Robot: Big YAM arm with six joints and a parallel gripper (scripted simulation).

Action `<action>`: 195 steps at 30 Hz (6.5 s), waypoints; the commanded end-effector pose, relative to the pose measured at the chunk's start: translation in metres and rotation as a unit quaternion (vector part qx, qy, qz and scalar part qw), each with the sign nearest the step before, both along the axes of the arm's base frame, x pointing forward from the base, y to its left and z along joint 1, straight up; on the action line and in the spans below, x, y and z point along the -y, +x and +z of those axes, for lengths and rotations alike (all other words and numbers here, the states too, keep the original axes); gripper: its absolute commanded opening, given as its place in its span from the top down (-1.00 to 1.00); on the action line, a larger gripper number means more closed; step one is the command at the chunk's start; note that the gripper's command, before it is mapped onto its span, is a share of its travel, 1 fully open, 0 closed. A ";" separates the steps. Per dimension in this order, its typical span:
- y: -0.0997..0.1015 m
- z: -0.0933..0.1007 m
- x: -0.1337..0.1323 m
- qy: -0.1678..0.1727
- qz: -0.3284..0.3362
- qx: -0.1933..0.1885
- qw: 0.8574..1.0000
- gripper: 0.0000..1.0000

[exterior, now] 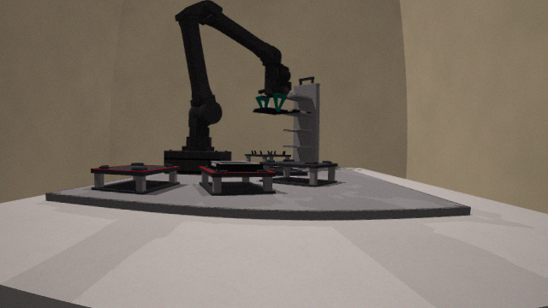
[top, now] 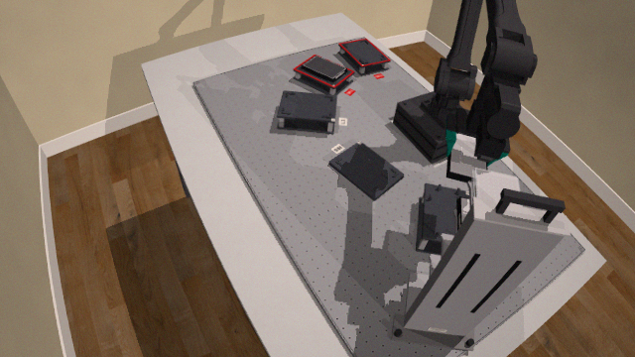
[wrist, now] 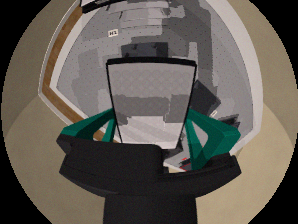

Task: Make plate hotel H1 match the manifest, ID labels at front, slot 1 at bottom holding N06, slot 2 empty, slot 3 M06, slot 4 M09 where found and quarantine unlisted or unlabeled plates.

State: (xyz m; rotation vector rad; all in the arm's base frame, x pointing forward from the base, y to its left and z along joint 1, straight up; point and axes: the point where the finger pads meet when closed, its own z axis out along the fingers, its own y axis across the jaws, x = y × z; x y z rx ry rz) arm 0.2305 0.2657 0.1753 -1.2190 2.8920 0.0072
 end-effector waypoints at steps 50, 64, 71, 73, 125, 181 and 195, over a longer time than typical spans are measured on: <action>0.115 0.023 0.117 0.018 -0.278 0.021 0.960 -0.72; 0.136 0.017 0.153 0.013 -0.278 0.019 0.960 -0.72; 0.125 0.013 0.177 0.010 -0.336 0.014 0.942 -0.72; 0.123 0.000 0.181 0.000 -0.344 -0.001 0.939 -0.72; 0.147 0.020 0.339 0.010 -0.556 0.024 0.831 -0.72; 0.076 0.015 0.492 0.004 -0.784 0.016 0.621 -0.72; 0.058 0.019 0.530 0.003 -0.782 0.023 0.622 -0.72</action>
